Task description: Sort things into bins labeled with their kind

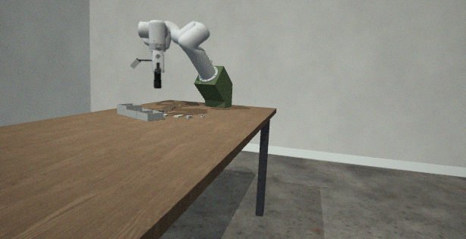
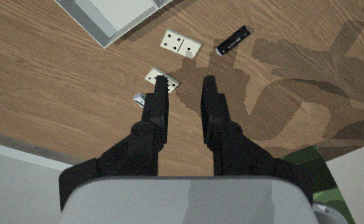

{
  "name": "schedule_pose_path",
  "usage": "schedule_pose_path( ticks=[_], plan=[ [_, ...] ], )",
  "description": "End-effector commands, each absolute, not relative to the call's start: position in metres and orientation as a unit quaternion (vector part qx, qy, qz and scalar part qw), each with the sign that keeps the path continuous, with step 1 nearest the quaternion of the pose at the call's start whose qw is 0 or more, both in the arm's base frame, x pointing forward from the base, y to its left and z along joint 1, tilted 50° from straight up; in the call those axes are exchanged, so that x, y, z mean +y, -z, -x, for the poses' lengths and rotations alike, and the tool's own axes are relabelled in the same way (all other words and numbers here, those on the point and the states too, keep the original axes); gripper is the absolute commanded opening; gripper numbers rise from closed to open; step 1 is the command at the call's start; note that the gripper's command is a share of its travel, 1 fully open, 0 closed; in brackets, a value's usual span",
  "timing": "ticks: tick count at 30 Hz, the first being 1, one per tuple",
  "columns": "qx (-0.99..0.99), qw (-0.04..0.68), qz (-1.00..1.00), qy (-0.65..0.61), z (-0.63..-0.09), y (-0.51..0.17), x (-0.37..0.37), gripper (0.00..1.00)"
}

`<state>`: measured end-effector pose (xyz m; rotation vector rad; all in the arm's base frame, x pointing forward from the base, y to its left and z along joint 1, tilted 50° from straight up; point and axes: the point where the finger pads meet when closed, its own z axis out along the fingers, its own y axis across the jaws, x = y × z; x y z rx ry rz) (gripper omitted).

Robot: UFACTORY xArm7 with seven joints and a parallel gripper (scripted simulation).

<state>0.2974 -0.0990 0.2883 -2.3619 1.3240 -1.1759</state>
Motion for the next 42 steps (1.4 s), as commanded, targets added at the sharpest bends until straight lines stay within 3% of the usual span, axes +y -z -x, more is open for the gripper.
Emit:
schedule_pose_path(
  ticks=[1, 8, 20, 42],
  plan=[
    [0.506, 0.127, 0.757, 0.394, -0.295, -0.254, -0.114, 0.28],
    [0.596, 0.166, 0.695, 0.367, -0.289, -0.201, -0.130, 0.28],
    [0.707, 0.242, 0.569, 0.343, -0.288, -0.200, -0.132, 0.28],
    [0.707, 0.242, 0.569, 0.343, -0.289, -0.201, -0.130, 0.28]
  ],
)
